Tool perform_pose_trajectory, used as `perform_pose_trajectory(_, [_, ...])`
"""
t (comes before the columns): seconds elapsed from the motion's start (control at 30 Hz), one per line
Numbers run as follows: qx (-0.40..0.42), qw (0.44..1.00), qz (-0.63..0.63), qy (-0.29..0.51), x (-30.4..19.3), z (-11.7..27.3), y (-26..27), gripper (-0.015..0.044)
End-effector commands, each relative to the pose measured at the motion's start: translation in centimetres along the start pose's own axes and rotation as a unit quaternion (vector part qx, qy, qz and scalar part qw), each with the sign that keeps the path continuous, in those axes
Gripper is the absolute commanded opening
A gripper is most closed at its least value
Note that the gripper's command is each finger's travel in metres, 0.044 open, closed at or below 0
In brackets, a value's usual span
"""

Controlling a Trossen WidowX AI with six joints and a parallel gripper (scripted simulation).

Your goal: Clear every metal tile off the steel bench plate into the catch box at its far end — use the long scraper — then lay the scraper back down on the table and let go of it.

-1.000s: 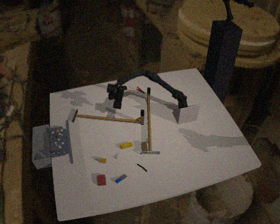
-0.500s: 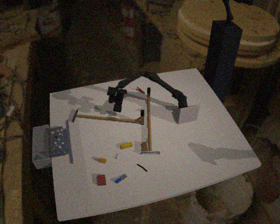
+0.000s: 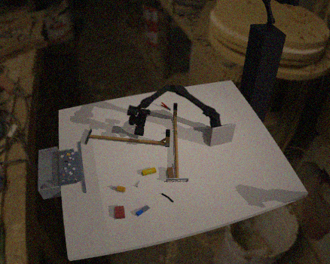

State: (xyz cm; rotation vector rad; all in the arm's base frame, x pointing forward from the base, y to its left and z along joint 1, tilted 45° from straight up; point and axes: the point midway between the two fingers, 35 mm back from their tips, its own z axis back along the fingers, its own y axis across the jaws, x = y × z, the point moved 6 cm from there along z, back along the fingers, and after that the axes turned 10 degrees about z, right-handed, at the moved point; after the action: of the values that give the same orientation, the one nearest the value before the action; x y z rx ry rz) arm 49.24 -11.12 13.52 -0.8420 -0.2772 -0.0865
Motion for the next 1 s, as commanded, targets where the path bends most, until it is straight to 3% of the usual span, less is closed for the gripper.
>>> perform_pose_trajectory(0.0, [0.002,1.000,0.003,-0.001,-0.3,-0.8,0.0,0.0000])
perform_pose_trajectory(0.3, [0.000,1.000,0.003,-0.002,-1.1,-2.6,0.0,0.0000])
perform_pose_trajectory(0.97, [0.001,1.000,0.003,-0.001,-0.5,-2.7,1.5,0.0000])
